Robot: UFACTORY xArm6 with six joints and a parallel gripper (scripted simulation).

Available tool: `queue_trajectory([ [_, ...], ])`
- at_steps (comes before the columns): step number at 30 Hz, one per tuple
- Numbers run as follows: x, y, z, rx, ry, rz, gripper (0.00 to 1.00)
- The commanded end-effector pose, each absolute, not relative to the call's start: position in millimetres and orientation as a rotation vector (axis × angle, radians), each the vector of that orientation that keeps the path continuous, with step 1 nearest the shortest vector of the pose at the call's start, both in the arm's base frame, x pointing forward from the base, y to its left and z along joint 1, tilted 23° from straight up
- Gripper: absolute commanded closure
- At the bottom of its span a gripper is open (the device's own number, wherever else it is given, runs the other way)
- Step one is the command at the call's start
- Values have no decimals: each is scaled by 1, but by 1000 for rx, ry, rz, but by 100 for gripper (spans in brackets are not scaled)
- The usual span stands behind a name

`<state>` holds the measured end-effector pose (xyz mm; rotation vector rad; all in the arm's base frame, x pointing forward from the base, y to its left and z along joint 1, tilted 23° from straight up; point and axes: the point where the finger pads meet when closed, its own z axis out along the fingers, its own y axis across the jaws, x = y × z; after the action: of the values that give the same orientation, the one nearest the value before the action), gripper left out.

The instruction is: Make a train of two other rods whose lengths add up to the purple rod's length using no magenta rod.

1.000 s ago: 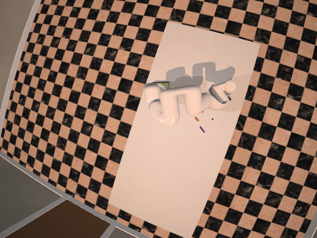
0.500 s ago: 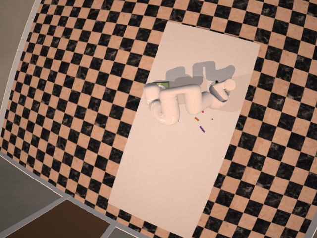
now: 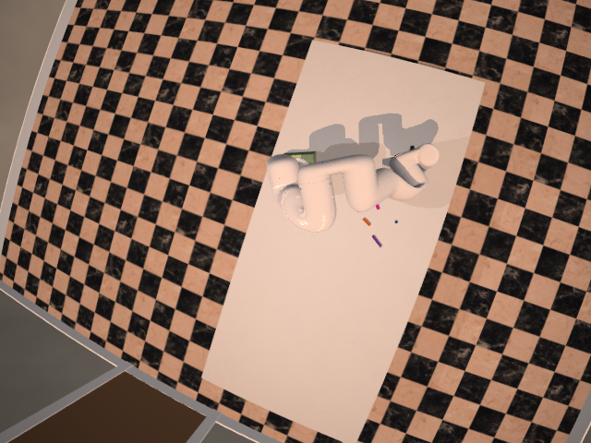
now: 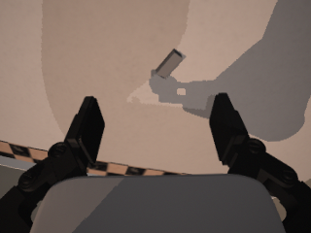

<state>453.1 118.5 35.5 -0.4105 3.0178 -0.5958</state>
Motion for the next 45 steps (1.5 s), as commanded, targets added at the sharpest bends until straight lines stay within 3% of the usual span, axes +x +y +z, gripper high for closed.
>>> queue_trajectory([
  [1,453,122,36,-157,2996,-594,0],
  [17,451,131,34,487,2886,-539,0],
  [29,450,132,34,579,2859,-529,0],
  [30,450,132,34,579,2859,-529,76],
  [45,450,132,34,579,2859,-529,76],
])
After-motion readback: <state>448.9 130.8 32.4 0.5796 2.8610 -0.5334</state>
